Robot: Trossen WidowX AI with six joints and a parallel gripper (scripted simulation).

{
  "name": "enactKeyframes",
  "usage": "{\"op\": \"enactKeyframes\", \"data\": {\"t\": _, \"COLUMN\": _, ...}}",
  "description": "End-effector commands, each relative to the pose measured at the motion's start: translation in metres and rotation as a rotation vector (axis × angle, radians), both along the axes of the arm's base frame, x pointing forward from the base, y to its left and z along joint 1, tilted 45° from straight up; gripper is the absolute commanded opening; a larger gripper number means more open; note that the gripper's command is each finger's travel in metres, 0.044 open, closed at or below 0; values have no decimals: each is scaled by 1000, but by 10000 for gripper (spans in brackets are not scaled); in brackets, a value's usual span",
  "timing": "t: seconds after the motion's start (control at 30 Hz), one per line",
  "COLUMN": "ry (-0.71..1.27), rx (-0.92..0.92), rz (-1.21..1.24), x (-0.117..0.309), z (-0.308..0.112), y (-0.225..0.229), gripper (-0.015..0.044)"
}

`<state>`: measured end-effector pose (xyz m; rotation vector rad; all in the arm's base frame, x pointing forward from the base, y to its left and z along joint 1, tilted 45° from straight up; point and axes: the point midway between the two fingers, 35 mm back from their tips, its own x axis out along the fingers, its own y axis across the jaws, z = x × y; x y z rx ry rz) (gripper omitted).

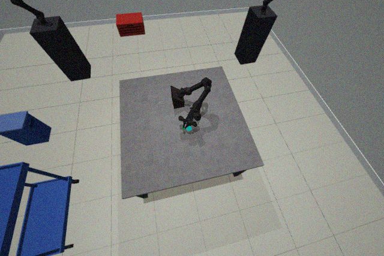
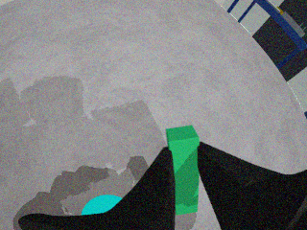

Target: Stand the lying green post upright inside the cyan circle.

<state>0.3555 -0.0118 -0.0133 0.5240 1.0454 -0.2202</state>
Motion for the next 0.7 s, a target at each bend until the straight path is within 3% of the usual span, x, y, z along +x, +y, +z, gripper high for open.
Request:
{"op": "enactKeyframes", "data": {"t": 0.0, "ry": -12, "rx": -10, "rz": -11, "x": -3, "z": -1, "y": 2, "gripper": 23}}
{"op": "enactKeyframes", "data": {"t": 0.67, "ry": -124, "rx": -48, "rz": -81, "x": -4, "z": 5, "y": 4, "gripper": 23}}
